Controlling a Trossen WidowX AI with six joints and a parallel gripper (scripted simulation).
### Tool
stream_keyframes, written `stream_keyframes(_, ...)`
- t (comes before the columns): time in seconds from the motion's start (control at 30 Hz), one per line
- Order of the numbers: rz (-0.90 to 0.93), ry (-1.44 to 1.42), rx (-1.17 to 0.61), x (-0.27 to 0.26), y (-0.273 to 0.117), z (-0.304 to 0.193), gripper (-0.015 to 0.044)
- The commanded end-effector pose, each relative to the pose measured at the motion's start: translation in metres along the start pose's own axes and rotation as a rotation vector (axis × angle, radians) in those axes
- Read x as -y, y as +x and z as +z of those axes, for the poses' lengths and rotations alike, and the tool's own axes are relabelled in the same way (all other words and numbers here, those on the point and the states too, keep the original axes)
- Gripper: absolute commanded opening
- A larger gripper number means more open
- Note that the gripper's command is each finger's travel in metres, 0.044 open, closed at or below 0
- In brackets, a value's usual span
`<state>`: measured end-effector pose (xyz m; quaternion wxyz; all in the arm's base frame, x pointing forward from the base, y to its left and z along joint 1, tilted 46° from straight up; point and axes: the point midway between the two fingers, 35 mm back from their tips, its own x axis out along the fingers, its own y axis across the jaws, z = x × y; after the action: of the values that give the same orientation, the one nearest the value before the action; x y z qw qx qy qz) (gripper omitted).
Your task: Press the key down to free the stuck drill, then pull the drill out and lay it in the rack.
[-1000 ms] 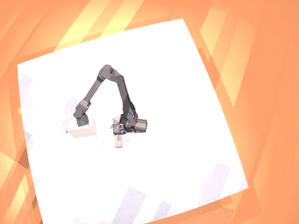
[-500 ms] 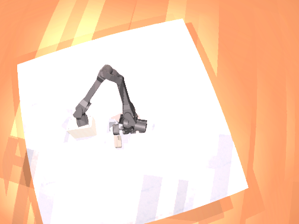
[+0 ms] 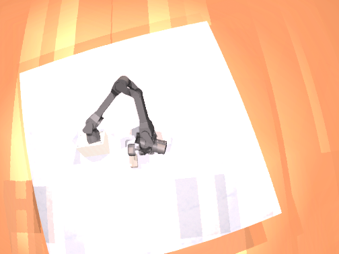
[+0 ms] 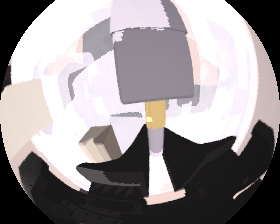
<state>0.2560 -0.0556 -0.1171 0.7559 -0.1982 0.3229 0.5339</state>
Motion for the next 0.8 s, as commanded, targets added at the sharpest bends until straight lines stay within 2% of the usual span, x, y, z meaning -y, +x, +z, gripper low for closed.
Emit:
stream_keyframes(0.0,-0.003,-0.005,-0.005,0.002,-0.002,-0.007,0.0000)
stream_keyframes(0.53,-0.004,-0.006,-0.007,0.003,-0.004,-0.031,0.0000)
stream_keyframes(0.77,-0.001,-0.001,-0.001,0.001,-0.002,-0.025,0.0184)
